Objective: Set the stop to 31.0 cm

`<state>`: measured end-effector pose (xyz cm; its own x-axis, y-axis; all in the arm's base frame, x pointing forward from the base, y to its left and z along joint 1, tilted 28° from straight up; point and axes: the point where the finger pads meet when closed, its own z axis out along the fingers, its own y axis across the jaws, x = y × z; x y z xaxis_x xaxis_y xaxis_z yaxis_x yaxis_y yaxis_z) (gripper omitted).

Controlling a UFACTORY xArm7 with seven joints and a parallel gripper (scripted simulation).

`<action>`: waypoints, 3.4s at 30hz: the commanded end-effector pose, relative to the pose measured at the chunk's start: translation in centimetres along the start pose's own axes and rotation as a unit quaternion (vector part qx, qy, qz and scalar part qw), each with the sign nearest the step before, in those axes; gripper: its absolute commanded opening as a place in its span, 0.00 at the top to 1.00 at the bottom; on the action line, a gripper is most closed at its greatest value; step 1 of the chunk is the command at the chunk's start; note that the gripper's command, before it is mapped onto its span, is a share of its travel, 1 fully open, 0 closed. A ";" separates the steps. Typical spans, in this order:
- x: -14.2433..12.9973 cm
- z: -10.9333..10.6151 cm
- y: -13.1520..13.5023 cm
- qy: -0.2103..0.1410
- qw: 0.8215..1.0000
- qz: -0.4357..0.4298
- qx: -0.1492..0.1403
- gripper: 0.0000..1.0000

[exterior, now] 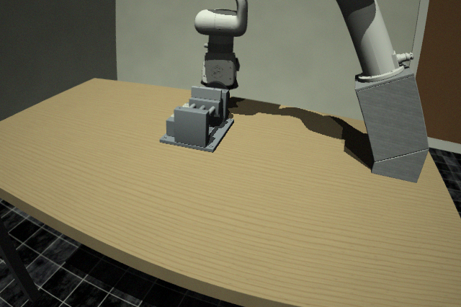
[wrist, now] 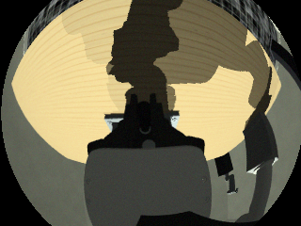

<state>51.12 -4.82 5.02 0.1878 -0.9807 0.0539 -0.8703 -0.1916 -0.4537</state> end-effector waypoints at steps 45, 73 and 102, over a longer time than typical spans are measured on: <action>0.1 -3.6 -2.3 0.000 1.000 0.000 0.003 0.94; 0.1 -4.9 -1.6 0.000 1.000 0.000 0.003 0.94; 0.1 -5.5 -0.4 0.000 1.000 0.000 0.003 0.94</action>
<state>49.12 -4.93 10.10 0.1881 -0.9807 0.0540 -0.8679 -0.1917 -0.4583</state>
